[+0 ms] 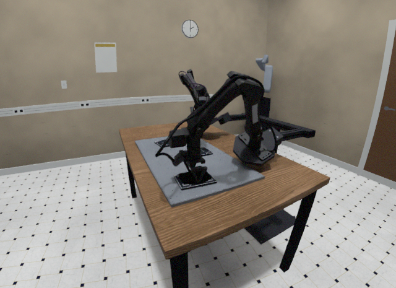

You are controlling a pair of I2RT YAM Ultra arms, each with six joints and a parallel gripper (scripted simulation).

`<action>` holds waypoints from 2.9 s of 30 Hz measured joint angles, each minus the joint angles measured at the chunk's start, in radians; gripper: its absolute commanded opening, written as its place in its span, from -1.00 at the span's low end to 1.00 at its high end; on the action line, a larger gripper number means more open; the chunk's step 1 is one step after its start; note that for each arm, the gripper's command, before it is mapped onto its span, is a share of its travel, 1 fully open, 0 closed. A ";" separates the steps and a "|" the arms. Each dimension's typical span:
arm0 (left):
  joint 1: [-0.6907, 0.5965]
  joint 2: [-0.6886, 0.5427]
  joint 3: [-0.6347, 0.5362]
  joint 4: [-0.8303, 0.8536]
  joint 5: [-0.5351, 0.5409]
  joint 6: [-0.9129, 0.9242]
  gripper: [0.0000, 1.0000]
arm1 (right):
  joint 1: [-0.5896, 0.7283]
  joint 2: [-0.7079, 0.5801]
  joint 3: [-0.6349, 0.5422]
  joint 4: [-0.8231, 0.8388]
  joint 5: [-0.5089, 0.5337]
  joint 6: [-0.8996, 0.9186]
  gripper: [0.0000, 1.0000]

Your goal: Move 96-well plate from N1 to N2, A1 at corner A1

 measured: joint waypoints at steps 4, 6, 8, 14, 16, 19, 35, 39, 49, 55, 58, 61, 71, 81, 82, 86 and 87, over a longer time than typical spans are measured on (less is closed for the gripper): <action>0.000 0.000 0.000 0.000 -0.001 -0.004 1.00 | 0.000 0.000 0.000 0.000 0.000 0.000 1.00; -0.003 0.000 0.000 0.000 -0.002 -0.007 1.00 | 0.000 0.000 0.000 0.000 0.000 0.000 1.00; -0.008 -0.002 0.000 -0.001 -0.003 -0.010 1.00 | 0.000 0.000 0.000 0.000 0.000 0.000 1.00; -0.029 -0.032 0.017 -0.039 -0.007 -0.026 1.00 | 0.000 0.000 0.000 0.000 0.000 0.000 1.00; -0.035 -0.042 0.027 -0.048 -0.008 -0.030 1.00 | 0.000 0.000 0.000 0.000 0.000 0.000 1.00; -0.035 -0.054 0.037 -0.064 -0.008 -0.034 1.00 | 0.000 0.000 0.000 0.000 0.000 0.000 1.00; -0.155 -0.144 0.204 -0.364 -0.030 -0.148 1.00 | 0.000 0.000 0.000 0.000 0.000 0.000 1.00; -0.154 -0.132 0.204 -0.393 -0.030 -0.157 1.00 | 0.000 0.000 0.000 0.000 0.000 0.000 1.00; -0.174 -0.259 0.063 -0.216 -0.060 -0.163 1.00 | 0.000 0.000 0.000 0.000 0.000 0.000 1.00; -0.211 -0.431 -0.111 -0.047 -0.090 -0.162 1.00 | 0.000 0.000 0.000 0.000 0.000 0.000 1.00; -0.229 -0.506 -0.212 0.057 -0.107 -0.156 1.00 | 0.000 0.000 0.000 0.000 0.000 0.000 1.00; -0.249 -0.587 -0.316 0.145 -0.122 -0.148 1.00 | 0.000 0.000 0.000 0.000 0.000 0.000 1.00; -0.278 -0.699 -0.478 0.337 -0.150 -0.114 1.00 | 0.000 0.000 0.000 0.000 0.000 0.000 1.00; -0.278 -0.702 -0.489 0.375 -0.152 -0.101 1.00 | 0.000 0.000 0.000 0.000 0.000 0.000 1.00; -0.278 -0.702 -0.489 0.376 -0.153 -0.101 1.00 | 0.000 0.000 0.000 0.000 0.000 0.000 1.00; -0.278 -0.702 -0.489 0.379 -0.153 -0.101 1.00 | 0.000 0.000 0.000 0.000 0.000 0.000 1.00; -0.278 -0.702 -0.489 0.379 -0.153 -0.101 1.00 | 0.000 0.000 0.000 0.000 0.000 0.000 1.00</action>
